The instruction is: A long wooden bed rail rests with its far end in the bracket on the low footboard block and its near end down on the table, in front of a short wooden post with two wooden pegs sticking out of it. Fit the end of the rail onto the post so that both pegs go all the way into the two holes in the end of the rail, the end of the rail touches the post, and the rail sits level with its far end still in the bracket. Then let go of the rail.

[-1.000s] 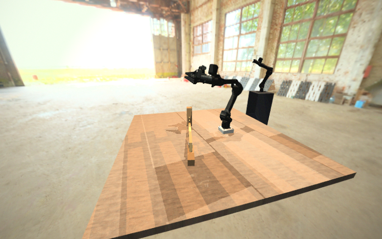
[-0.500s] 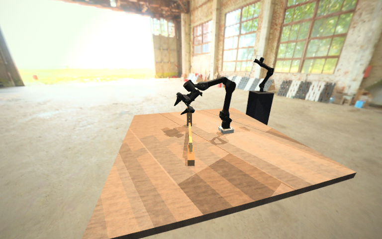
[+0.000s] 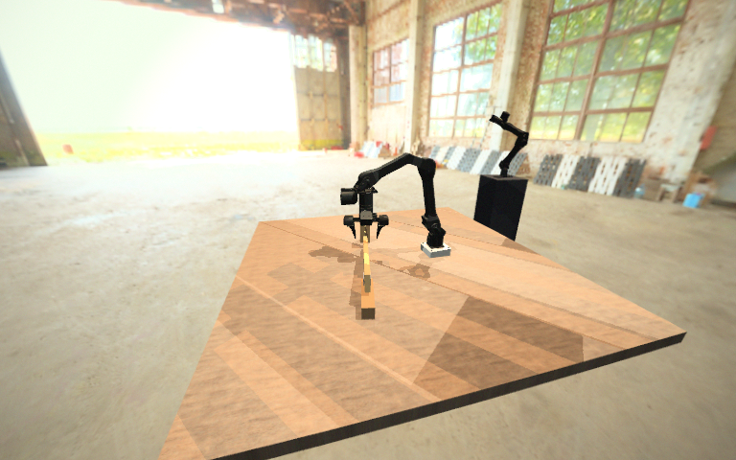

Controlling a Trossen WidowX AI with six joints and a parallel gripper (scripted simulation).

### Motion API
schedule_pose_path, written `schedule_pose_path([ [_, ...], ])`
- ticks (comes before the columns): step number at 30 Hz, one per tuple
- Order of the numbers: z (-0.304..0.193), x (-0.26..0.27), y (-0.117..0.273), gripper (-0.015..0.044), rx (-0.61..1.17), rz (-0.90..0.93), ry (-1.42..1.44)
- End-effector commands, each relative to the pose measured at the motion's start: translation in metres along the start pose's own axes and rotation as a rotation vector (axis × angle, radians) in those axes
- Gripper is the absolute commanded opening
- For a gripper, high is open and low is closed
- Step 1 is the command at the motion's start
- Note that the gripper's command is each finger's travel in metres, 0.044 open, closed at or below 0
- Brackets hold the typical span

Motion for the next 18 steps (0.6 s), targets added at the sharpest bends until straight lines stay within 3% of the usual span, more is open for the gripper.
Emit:
schedule_pose_path([
  [1,0.001,-0.002,0.002,0.044,-0.009,0.001,0.015],
  [18,0.002,-0.004,-0.025,0.044,-0.01,0.001,0.015],
])
Point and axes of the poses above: the point midway between the two fingers, 35 mm back from their tips, its own y axis back along the fingers, its own x axis across the jaws, z = x × y, the point moved 5 cm from there along y, back along the fingers, and after that the axes turned 7 degrees about -y, right-handed, at the moved point
